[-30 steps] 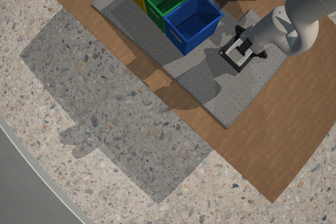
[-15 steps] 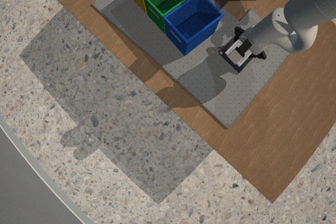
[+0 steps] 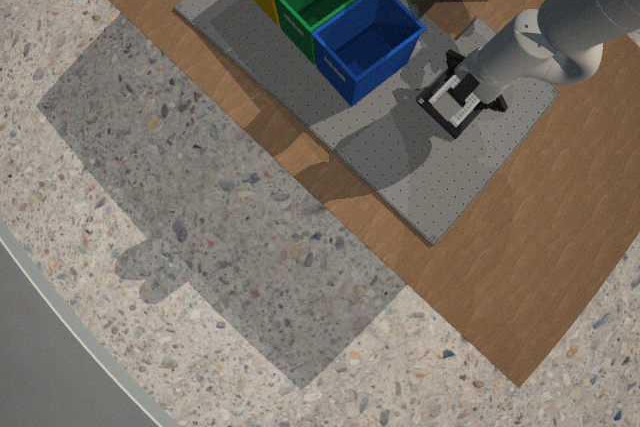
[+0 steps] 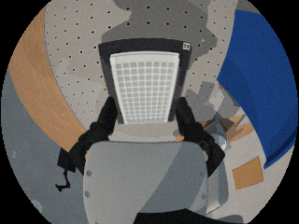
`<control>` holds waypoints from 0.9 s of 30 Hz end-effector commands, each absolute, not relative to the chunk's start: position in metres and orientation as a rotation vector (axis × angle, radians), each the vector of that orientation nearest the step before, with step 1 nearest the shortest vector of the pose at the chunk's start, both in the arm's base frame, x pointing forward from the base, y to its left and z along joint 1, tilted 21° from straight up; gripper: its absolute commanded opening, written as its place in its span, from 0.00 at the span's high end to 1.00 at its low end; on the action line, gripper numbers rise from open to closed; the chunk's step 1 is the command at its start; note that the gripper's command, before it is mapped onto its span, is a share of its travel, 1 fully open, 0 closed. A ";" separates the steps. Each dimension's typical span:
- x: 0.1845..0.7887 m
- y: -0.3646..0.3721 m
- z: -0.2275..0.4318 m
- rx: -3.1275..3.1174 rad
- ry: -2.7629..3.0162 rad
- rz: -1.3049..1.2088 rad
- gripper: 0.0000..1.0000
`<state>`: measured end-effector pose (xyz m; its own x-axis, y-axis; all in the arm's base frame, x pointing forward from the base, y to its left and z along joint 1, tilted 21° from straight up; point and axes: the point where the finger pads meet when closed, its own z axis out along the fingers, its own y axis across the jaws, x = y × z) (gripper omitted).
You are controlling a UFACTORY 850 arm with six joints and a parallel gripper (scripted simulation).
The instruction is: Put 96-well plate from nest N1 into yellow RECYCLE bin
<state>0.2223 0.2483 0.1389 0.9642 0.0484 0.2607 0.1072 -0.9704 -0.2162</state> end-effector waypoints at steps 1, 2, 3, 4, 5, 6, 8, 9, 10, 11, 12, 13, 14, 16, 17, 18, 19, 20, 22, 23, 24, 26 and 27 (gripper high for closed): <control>0.223 0.248 0.139 -2.821 -0.126 -0.322 0.00; 0.223 0.248 0.139 -2.821 -0.126 -0.322 0.00; 0.223 0.248 0.139 -2.821 -0.126 -0.322 0.00; 0.223 0.248 0.139 -2.821 -0.126 -0.322 0.00; 0.223 0.248 0.139 -2.821 -0.126 -0.322 0.00; 0.223 0.248 0.139 -2.821 -0.126 -0.322 0.00; 0.223 0.248 0.139 -2.821 -0.126 -0.322 0.00; 0.223 0.248 0.139 -2.821 -0.126 -0.322 0.00; 0.223 0.248 0.139 -2.821 -0.126 -0.322 0.00; 0.223 0.248 0.139 -2.821 -0.126 -0.322 0.00; 0.223 0.248 0.139 -2.821 -0.126 -0.322 0.00; 0.223 0.248 0.139 -2.821 -0.126 -0.322 0.00; 0.223 0.248 0.139 -2.821 -0.126 -0.322 0.00; 0.223 0.248 0.139 -2.821 -0.126 -0.322 0.00; 0.223 0.248 0.139 -2.821 -0.126 -0.322 0.00; 0.223 0.248 0.139 -2.821 -0.126 -0.322 0.00; 0.223 0.248 0.139 -2.821 -0.126 -0.322 0.00; 0.223 0.248 0.139 -2.821 -0.126 -0.322 0.00; 0.223 0.248 0.139 -2.821 -0.126 -0.322 0.00; 0.223 0.248 0.138 -2.821 -0.126 -0.322 0.00; 0.223 0.249 0.138 -2.821 -0.126 -0.322 0.00; 0.224 0.249 0.136 -2.821 -0.126 -0.322 0.00; 0.224 0.249 0.136 -2.821 -0.126 -0.322 0.00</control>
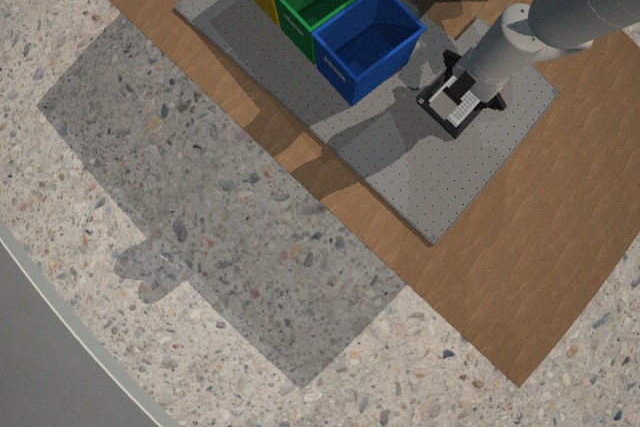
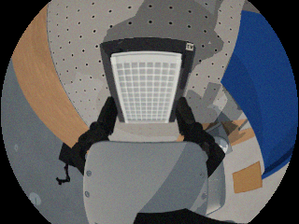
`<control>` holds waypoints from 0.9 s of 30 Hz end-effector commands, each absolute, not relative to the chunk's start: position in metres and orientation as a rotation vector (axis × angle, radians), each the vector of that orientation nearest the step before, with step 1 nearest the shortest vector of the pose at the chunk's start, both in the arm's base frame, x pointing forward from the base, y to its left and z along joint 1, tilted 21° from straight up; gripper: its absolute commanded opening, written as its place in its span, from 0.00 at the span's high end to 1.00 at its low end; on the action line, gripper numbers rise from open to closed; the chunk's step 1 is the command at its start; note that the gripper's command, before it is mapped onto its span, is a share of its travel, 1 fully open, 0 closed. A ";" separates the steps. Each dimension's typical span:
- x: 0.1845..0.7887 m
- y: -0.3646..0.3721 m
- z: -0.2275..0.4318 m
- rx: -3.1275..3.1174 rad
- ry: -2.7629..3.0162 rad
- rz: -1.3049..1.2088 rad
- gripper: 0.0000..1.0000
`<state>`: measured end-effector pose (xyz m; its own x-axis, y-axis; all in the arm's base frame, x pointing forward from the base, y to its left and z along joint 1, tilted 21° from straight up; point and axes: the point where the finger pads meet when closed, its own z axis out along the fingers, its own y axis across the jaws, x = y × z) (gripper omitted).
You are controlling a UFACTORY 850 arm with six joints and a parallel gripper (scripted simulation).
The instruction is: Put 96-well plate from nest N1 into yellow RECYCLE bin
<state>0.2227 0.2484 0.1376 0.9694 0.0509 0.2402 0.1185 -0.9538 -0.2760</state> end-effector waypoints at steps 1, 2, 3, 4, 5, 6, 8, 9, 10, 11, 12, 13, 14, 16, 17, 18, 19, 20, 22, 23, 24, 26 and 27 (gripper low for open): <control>0.224 0.249 0.135 -2.821 -0.126 -0.322 0.00; 0.224 0.250 0.135 -2.821 -0.126 -0.322 0.00; 0.224 0.250 0.134 -2.821 -0.126 -0.322 0.00; 0.224 0.250 0.133 -2.821 -0.126 -0.322 0.00; 0.224 0.250 0.133 -2.821 -0.126 -0.322 0.00; 0.224 0.250 0.132 -2.821 -0.126 -0.322 0.00; 0.225 0.251 0.132 -2.821 -0.126 -0.322 0.00; 0.225 0.251 0.132 -2.821 -0.126 -0.322 0.00; 0.225 0.251 0.131 -2.821 -0.126 -0.322 0.00; 0.225 0.251 0.130 -2.821 -0.126 -0.322 0.00; 0.225 0.251 0.130 -2.821 -0.126 -0.322 0.00; 0.225 0.251 0.129 -2.821 -0.126 -0.322 0.00; 0.225 0.252 0.128 -2.821 -0.126 -0.322 0.00; 0.226 0.252 0.127 -2.821 -0.126 -0.322 0.00; 0.226 0.252 0.127 -2.821 -0.126 -0.322 0.00; 0.226 0.252 0.126 -2.821 -0.126 -0.322 0.00; 0.226 0.253 0.125 -2.821 -0.126 -0.322 0.00; 0.226 0.253 0.125 -2.821 -0.126 -0.322 0.00; 0.226 0.253 0.123 -2.821 -0.126 -0.322 0.00; 0.227 0.253 0.123 -2.821 -0.126 -0.322 0.00; 0.227 0.254 0.122 -2.821 -0.126 -0.322 0.00; 0.227 0.254 0.122 -2.821 -0.126 -0.322 0.00; 0.227 0.254 0.122 -2.821 -0.126 -0.322 0.00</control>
